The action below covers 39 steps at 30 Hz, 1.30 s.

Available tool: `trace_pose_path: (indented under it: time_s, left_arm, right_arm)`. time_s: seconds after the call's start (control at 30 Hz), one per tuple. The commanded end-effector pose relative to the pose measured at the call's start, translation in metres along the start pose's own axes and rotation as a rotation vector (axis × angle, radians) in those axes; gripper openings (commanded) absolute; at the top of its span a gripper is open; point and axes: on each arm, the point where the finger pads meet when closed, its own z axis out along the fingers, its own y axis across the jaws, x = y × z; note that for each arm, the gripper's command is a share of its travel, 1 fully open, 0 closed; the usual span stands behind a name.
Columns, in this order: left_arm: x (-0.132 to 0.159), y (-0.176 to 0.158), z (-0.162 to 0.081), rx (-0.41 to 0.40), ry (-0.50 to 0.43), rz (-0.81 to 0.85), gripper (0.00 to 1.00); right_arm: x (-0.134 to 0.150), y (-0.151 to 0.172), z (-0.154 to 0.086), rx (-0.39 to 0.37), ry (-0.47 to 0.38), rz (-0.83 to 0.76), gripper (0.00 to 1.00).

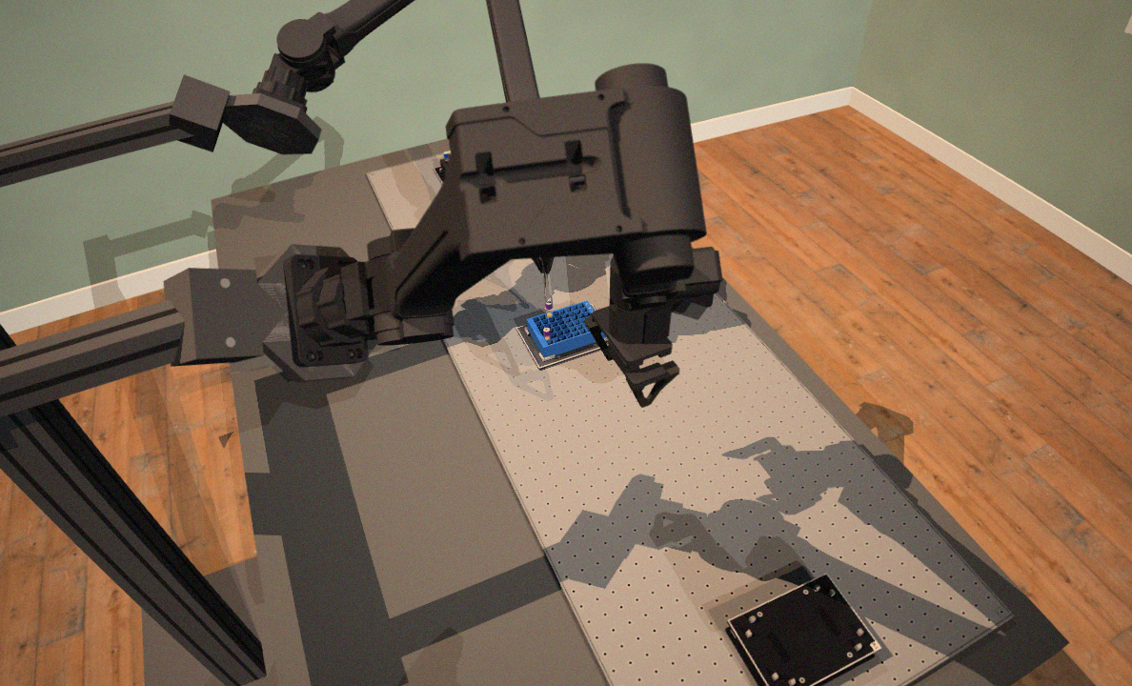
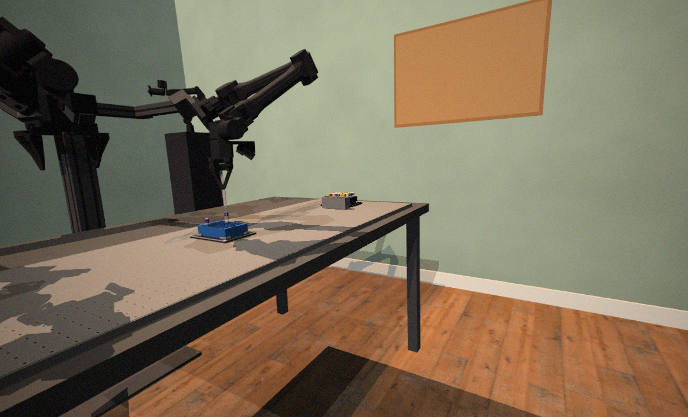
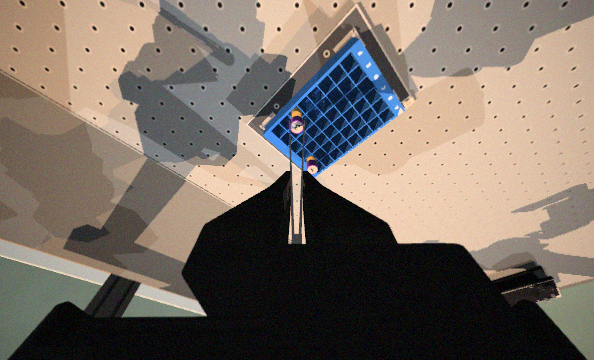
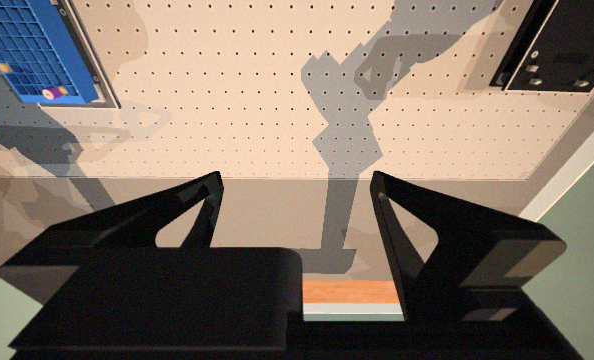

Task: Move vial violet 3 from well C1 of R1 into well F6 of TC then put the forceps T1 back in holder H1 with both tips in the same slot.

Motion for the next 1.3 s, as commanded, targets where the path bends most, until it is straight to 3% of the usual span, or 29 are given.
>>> trace_pose_path:
  time_s: [0.0, 1.27]
  left_arm:
    - [0.0036, 0.0110, 0.0156, -0.027, 0.009, 0.004, 0.09]
    - [0.0018, 0.0083, 0.0226, -0.024, 0.007, -0.001, 0.09]
  right_arm:
    - [-0.0135, -0.0058, -0.0043, 0.009, -0.028, 0.037, 1.00]
    - [-0.0135, -0.0058, -0.0043, 0.009, -0.028, 0.037, 1.00]
